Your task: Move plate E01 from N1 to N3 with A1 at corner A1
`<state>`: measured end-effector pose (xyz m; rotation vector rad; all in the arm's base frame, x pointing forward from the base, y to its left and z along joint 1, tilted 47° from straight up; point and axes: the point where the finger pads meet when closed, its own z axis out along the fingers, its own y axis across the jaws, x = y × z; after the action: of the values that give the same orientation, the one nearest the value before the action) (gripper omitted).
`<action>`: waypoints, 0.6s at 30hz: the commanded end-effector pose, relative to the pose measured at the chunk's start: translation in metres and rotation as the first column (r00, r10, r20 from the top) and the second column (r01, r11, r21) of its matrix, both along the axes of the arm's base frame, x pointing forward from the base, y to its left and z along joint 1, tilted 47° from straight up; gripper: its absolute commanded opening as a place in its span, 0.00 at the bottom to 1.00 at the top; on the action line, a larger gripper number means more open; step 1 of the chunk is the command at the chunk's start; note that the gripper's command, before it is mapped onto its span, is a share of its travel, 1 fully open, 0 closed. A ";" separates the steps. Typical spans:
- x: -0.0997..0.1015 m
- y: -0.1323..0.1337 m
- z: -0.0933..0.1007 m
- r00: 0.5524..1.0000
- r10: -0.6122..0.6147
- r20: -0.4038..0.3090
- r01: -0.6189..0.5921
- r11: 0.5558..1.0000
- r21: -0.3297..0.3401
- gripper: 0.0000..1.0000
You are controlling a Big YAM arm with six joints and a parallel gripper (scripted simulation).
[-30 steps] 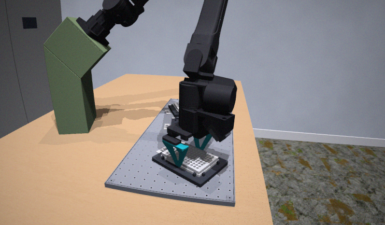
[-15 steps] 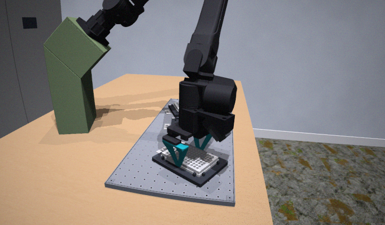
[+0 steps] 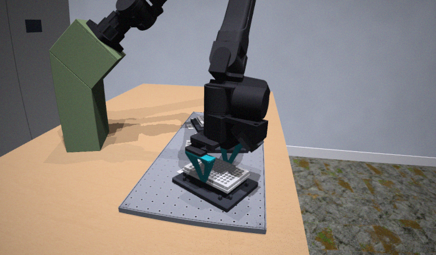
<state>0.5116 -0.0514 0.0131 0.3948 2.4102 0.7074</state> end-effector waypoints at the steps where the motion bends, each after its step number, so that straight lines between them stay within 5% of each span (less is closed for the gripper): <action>1: -0.002 -0.015 0.014 1.000 -0.016 0.019 0.016 1.000 -0.009 0.00; 18: -0.016 -0.025 0.031 1.000 -0.016 0.022 0.016 1.000 -0.011 0.00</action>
<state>0.4961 -0.0619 0.0313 0.3944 2.4095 0.7072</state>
